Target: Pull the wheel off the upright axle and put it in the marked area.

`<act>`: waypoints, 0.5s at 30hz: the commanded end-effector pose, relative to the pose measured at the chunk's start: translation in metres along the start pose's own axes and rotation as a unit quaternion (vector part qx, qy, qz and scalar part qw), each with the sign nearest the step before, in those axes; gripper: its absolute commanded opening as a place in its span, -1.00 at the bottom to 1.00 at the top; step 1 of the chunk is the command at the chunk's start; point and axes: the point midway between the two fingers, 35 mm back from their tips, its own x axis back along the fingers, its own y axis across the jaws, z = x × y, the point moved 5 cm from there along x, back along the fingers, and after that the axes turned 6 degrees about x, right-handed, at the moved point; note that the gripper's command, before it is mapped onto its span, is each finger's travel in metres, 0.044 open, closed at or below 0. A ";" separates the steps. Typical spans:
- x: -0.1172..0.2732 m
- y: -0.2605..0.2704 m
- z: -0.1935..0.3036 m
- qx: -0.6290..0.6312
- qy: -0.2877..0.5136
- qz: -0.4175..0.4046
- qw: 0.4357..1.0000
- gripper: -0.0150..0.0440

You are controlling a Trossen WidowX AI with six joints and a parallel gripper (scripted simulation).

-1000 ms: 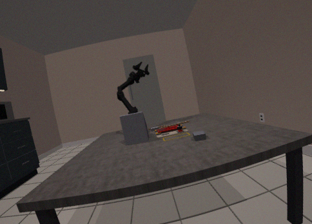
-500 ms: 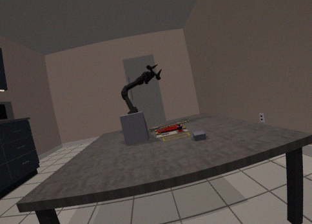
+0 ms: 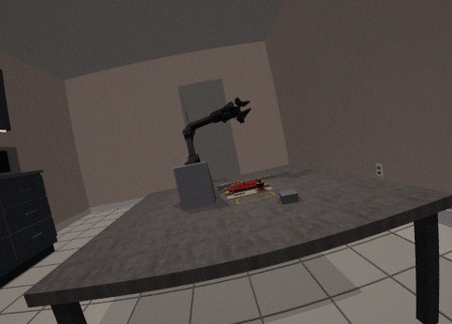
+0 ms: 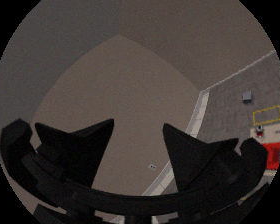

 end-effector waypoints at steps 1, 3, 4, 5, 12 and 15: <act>-0.024 -0.028 0.007 0.091 0.024 0.051 0.994 0.53; -0.037 -0.044 0.011 0.141 0.041 0.078 0.986 0.53; -0.043 -0.052 0.012 0.165 0.050 0.092 0.981 0.53; -0.048 -0.060 0.014 0.189 0.060 0.105 0.975 0.53; -0.084 -0.121 0.019 0.343 0.148 0.188 0.909 0.53; -0.096 -0.148 0.019 0.398 0.193 0.216 0.870 0.53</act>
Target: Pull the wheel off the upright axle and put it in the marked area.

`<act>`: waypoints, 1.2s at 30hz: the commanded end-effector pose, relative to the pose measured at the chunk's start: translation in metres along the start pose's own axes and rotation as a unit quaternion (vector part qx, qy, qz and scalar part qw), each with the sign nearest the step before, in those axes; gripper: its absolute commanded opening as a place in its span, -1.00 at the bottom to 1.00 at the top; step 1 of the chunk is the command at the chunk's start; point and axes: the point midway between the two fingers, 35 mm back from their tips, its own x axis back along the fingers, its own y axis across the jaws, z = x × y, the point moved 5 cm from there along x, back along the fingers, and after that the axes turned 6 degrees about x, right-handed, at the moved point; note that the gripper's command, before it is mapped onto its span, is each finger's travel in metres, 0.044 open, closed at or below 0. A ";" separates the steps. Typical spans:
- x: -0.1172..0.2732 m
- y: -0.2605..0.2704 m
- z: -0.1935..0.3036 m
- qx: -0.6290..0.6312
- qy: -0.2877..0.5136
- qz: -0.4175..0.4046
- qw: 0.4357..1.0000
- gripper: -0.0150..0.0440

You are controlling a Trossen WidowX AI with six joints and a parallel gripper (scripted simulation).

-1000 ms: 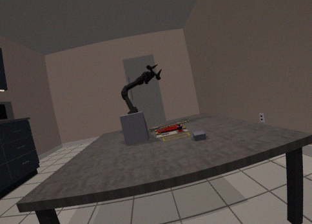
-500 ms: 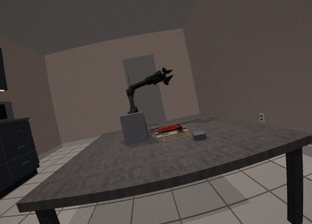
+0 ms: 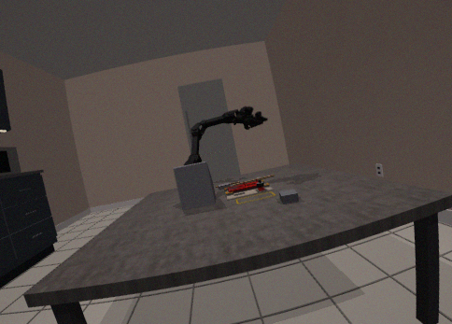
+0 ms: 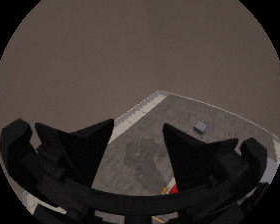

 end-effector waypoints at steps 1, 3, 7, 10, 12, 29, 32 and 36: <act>-0.029 -0.022 0.015 0.083 0.062 0.033 0.994 0.53; -0.043 -0.034 0.023 0.126 0.097 0.045 0.986 0.53; -0.069 -0.061 0.039 0.208 0.175 0.059 0.961 0.53; -0.086 -0.081 0.051 0.261 0.234 0.060 0.935 0.53; -0.095 -0.095 0.060 0.292 0.273 0.055 0.915 0.53; -0.138 -0.221 0.132 0.394 0.562 -0.175 0.706 0.53; -0.138 -0.226 0.134 0.392 0.567 -0.189 0.700 0.53; -0.138 -0.226 0.134 0.392 0.567 -0.189 0.700 0.53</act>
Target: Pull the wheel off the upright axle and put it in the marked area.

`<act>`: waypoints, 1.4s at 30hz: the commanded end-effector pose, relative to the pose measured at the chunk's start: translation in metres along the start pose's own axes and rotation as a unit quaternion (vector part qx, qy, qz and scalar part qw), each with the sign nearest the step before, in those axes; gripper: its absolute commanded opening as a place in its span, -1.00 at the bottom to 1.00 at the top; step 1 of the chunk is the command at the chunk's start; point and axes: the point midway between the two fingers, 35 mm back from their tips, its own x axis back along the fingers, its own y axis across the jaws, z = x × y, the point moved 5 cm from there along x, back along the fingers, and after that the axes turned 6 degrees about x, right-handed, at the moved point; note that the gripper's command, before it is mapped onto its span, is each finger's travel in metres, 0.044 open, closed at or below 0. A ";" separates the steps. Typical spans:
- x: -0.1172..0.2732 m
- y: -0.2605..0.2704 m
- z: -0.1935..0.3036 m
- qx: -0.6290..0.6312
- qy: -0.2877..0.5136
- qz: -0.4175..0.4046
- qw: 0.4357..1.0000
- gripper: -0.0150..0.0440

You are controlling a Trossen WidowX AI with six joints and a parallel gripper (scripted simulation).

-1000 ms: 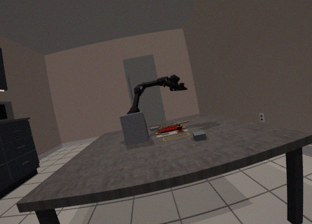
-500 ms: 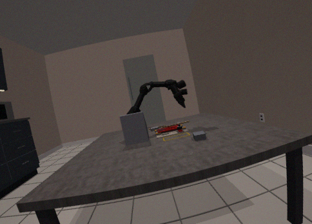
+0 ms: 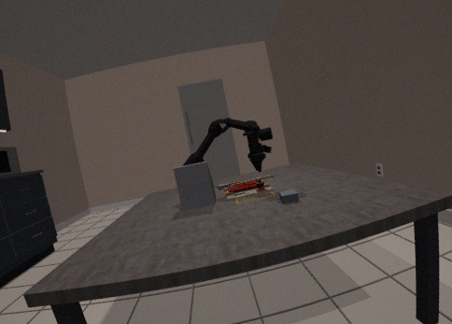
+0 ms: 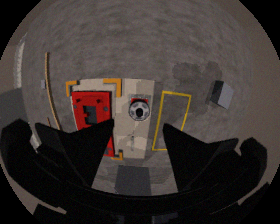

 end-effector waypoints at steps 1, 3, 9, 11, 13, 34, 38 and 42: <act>0.000 0.001 0.002 0.009 -0.003 -0.009 1.000 0.53; 0.000 -0.004 0.007 0.009 -0.003 -0.009 1.000 0.53; -0.001 -0.005 0.008 0.009 -0.003 -0.009 1.000 0.53; -0.007 -0.005 0.007 0.009 -0.003 -0.008 1.000 0.53; -0.016 -0.005 0.007 0.009 -0.003 -0.008 1.000 0.53; -0.071 -0.001 0.006 0.014 0.001 -0.008 1.000 0.06; -0.071 -0.001 0.006 0.014 0.001 -0.008 1.000 -0.10; -0.070 -0.001 0.006 0.014 0.001 -0.008 1.000 -0.46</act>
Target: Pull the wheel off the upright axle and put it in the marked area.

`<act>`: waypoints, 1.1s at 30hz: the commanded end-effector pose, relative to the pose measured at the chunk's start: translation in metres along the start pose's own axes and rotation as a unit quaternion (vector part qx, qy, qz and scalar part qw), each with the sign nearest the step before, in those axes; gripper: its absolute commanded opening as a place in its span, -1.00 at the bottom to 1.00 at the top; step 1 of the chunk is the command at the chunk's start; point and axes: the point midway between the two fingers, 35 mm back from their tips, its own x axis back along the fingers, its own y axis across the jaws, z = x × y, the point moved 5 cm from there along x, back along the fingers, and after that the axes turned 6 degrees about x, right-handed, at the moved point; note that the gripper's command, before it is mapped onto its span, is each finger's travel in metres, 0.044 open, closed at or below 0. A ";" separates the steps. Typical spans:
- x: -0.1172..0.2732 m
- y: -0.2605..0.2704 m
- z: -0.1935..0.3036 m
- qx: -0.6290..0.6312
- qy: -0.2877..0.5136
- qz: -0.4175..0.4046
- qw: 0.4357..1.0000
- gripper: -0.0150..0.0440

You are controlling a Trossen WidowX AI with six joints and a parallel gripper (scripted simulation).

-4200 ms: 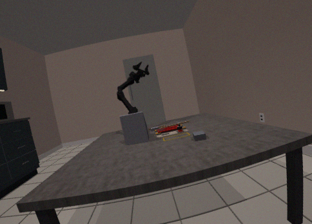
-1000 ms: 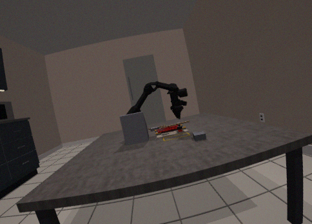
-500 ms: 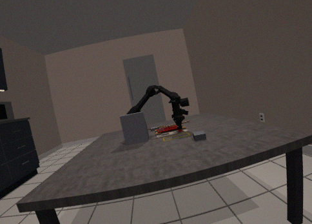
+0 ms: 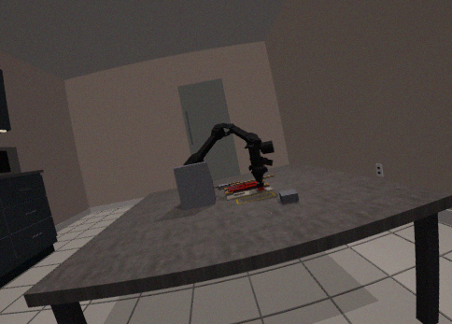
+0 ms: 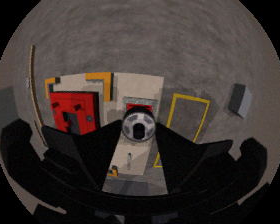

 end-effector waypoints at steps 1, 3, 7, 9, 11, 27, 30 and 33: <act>0.001 0.000 0.000 0.002 0.000 0.000 1.000 -0.49; 0.002 0.000 0.000 0.002 0.000 0.000 1.000 -0.49; 0.003 0.000 0.000 0.002 0.000 0.000 1.000 -0.49; 0.004 0.000 0.000 0.002 0.000 0.000 1.000 -0.49; 0.004 0.000 0.000 0.002 0.000 0.000 1.000 -0.49; 0.009 0.000 0.000 0.001 -0.001 0.000 1.000 -0.49; 0.010 0.000 0.000 0.001 -0.001 0.000 1.000 -0.49; 0.011 0.000 0.000 0.001 -0.001 0.000 1.000 -0.49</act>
